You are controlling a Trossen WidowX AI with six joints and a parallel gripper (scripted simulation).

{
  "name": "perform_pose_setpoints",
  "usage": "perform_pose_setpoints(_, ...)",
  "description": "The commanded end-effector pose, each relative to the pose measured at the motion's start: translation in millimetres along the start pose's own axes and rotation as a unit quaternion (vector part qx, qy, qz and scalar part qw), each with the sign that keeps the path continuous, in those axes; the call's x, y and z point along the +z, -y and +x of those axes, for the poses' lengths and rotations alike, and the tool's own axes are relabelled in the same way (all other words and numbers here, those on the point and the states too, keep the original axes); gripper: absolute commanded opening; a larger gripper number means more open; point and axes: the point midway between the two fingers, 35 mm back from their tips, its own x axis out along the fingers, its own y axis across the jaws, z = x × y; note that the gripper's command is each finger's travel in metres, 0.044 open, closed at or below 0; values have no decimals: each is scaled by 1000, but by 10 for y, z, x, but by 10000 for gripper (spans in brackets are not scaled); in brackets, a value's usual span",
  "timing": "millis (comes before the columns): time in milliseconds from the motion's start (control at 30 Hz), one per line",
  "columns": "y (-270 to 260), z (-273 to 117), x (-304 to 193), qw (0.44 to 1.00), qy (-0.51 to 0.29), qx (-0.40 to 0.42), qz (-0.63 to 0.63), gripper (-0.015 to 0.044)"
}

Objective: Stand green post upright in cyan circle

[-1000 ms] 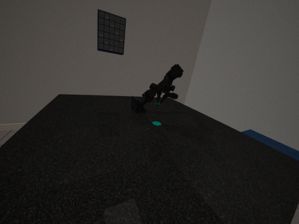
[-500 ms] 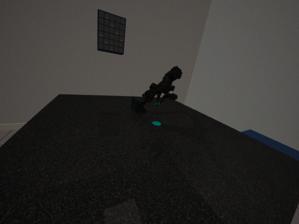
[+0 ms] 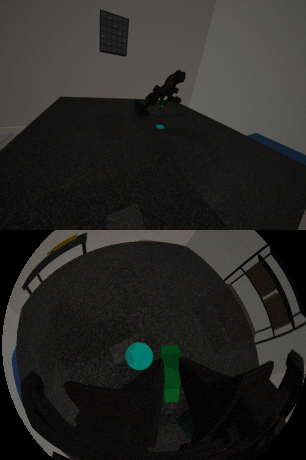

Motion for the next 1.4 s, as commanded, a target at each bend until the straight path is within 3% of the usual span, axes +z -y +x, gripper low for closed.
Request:
perform_pose_setpoints(0, 10, 5, -14, 1000, 13, -6, 3, 23)
perform_pose_setpoints(1367, 28, 9, -51, 989, 147, -21, 25, 23)
